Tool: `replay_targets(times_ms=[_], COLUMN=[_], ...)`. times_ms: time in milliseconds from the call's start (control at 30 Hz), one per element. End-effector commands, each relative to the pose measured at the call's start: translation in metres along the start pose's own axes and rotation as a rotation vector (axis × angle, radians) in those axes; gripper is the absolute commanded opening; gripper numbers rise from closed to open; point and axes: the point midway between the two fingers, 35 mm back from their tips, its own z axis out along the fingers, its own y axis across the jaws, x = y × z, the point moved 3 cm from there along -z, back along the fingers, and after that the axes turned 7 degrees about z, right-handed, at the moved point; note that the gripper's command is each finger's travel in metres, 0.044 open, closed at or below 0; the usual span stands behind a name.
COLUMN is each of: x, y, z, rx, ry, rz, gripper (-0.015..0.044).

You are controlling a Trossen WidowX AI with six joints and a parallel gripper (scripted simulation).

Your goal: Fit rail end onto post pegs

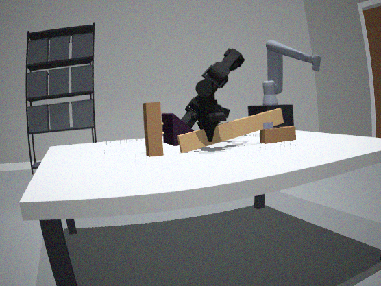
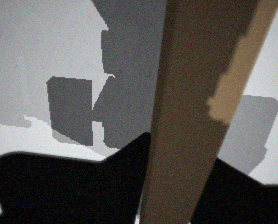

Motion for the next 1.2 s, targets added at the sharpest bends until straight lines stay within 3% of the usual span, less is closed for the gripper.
replay_targets(times_ms=[0,1167], x=[0.0,0.0], y=[0.0,-0.004], z=[0.0,-0.018], rx=[0.0,0.0], ry=[-0.003,-0.002], rz=[0.003,0.003], gripper=[0.0,0.0])
